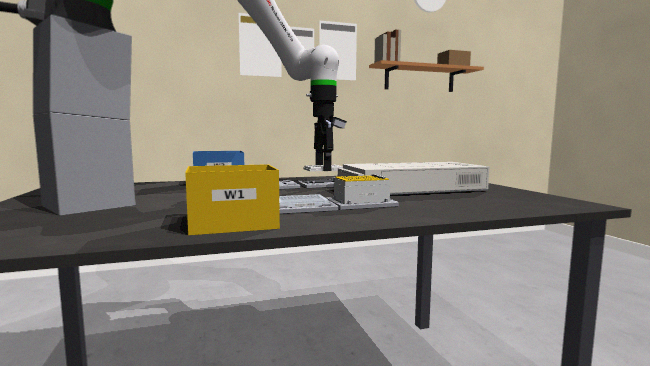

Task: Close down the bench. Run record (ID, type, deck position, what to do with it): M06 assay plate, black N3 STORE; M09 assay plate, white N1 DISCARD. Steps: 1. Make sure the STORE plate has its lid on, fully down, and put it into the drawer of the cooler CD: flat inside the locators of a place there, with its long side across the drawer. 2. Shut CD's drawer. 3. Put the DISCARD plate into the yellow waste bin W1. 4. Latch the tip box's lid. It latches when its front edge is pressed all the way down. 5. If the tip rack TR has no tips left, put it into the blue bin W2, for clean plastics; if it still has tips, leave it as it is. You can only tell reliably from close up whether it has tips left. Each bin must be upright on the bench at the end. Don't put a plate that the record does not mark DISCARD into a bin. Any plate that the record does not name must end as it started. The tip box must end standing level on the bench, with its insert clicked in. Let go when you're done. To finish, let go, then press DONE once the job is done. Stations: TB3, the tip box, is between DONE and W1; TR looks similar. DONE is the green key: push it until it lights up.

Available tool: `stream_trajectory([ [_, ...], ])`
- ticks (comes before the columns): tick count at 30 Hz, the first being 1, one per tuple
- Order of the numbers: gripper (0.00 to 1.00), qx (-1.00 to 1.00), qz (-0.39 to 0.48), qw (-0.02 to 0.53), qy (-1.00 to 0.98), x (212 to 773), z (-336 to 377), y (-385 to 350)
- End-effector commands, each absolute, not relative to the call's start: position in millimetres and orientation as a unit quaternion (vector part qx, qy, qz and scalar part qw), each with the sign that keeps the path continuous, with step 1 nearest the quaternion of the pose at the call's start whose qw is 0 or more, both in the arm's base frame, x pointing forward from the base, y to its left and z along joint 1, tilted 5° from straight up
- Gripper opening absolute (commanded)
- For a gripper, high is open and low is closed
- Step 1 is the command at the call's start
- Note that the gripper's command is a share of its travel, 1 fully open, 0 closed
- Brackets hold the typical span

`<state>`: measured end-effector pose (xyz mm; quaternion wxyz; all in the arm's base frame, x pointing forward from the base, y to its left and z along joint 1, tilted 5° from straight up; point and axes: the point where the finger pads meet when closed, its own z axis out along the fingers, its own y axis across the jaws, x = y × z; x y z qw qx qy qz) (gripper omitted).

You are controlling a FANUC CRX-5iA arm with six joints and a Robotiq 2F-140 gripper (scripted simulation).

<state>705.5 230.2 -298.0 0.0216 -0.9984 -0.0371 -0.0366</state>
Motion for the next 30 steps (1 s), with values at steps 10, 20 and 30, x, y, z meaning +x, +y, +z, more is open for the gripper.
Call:
stream_trajectory([
  [10,0.1,-0.998,-0.038,0.022,-0.037,706,-281,230],
  [20,0.1,-0.998,-0.038,0.022,-0.037,705,-270,229],
  [30,0.1,-0.998,-0.038,0.022,-0.037,704,-257,229],
])
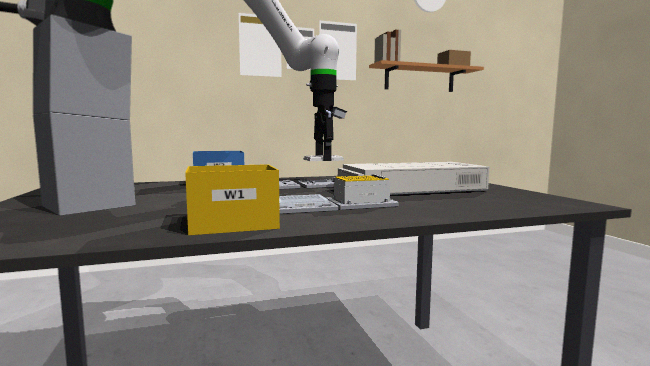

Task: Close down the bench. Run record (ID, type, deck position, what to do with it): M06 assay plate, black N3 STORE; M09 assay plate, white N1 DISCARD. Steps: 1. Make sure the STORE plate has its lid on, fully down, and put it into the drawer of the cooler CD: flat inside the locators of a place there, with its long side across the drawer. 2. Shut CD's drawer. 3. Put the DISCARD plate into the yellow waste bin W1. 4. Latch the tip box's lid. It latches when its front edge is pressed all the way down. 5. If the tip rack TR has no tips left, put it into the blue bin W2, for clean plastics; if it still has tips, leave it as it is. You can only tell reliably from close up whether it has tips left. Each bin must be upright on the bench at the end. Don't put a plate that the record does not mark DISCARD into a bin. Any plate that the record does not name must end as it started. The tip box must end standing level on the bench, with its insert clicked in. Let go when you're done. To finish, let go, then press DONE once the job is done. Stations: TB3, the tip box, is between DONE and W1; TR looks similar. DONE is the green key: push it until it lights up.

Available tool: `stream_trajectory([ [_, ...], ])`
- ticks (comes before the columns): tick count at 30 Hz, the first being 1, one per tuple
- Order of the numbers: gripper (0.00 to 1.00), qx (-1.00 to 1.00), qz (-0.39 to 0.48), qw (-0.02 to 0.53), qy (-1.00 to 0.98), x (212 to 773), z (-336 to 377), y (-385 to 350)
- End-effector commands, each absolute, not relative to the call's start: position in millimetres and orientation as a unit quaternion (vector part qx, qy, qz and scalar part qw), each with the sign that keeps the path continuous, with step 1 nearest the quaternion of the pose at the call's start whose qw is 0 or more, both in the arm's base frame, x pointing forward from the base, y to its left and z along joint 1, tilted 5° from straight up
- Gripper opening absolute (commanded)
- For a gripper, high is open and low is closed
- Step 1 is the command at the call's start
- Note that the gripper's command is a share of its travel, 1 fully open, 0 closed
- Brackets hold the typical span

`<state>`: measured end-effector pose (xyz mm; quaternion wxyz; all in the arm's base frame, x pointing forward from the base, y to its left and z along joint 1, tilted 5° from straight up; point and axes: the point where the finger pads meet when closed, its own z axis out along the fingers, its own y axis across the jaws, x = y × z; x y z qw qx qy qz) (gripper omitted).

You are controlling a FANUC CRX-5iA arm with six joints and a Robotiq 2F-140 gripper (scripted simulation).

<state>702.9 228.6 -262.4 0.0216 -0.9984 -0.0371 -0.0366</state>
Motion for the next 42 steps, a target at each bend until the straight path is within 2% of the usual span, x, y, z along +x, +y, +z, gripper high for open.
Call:
stream_trajectory([
  [1,0.1,-0.998,-0.038,0.022,-0.037,704,-256,229],
  [42,0.1,-0.998,-0.038,0.022,-0.037,701,-214,227],
])
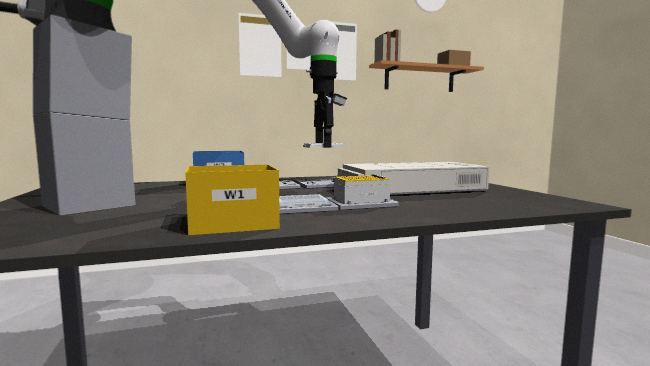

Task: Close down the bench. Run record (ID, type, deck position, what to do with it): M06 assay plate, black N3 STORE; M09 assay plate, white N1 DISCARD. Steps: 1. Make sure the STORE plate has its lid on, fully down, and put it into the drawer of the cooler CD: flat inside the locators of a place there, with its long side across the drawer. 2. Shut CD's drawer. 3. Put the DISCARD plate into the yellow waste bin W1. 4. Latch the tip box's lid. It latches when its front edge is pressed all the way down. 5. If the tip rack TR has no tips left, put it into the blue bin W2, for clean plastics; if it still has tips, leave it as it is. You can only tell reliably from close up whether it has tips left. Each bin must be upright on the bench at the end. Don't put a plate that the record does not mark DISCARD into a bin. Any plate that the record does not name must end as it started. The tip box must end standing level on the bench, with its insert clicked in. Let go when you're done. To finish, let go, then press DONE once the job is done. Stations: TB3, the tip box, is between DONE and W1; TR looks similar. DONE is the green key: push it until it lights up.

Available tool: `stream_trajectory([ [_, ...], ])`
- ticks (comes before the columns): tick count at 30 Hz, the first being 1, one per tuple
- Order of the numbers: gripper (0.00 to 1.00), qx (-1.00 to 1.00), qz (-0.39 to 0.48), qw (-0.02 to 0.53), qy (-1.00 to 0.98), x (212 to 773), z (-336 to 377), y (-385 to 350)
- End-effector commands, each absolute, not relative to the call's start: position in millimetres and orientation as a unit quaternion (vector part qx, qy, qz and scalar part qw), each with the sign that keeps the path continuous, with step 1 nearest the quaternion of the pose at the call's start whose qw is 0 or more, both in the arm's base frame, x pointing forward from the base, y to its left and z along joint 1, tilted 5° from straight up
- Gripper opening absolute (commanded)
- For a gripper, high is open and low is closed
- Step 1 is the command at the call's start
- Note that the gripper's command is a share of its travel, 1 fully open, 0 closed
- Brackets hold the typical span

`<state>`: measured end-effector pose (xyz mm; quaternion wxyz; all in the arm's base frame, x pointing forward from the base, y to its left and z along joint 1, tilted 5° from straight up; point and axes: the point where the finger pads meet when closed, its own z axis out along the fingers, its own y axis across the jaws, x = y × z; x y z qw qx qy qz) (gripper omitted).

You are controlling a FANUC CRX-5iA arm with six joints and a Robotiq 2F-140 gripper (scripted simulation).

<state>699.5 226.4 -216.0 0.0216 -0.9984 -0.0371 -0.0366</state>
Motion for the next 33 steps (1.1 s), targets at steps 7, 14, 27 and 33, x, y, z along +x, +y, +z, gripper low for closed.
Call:
stream_trajectory([
  [7,0.1,-0.999,-0.037,0.023,-0.02,696,-215,220],
  [14,0.1,-0.999,-0.037,0.023,-0.02,689,-216,209],
  [27,0.1,-0.999,-0.037,0.023,-0.02,671,-218,180],
  [33,0.1,-0.999,-0.037,0.023,-0.02,665,-219,171],
])
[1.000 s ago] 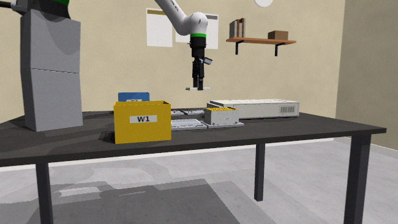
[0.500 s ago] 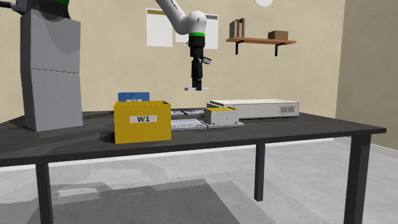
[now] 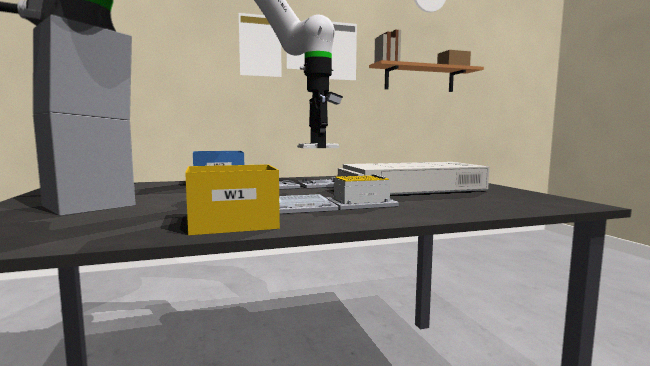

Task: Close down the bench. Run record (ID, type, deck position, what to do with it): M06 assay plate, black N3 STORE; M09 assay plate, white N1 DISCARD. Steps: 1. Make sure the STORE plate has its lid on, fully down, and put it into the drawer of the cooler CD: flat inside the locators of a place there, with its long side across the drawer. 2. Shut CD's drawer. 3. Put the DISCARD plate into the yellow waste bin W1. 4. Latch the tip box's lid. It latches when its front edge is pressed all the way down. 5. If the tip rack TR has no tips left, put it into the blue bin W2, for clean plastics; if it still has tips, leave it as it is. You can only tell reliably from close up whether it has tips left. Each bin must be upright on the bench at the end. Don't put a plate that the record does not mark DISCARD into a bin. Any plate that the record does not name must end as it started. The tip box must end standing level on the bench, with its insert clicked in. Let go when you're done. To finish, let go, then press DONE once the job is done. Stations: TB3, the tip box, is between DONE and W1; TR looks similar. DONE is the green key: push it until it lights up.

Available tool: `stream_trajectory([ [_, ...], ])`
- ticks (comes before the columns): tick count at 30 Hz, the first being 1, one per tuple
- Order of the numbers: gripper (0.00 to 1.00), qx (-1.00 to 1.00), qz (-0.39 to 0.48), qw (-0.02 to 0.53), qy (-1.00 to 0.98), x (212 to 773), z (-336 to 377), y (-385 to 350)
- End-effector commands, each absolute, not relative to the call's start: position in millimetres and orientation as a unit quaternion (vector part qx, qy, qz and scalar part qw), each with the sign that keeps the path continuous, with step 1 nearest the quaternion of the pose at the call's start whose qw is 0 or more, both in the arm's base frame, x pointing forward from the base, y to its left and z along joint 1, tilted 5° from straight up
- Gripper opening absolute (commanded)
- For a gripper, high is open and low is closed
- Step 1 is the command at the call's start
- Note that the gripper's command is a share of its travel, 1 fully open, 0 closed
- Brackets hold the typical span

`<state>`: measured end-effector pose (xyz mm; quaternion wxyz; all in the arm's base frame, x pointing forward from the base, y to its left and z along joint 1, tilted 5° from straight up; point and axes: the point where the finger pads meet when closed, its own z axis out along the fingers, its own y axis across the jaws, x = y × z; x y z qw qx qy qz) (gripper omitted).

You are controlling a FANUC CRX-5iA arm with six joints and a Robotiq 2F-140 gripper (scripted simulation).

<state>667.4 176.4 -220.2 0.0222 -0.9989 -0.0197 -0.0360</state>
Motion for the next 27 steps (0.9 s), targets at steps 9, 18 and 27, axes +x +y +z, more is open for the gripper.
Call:
stream_trajectory([
  [9,0.1,-0.999,-0.037,0.022,-0.02,652,-221,151],
  [18,0.1,-0.999,-0.037,0.022,-0.02,642,-223,135],
  [27,0.1,-0.999,-0.037,0.022,-0.02,629,-225,115],
])
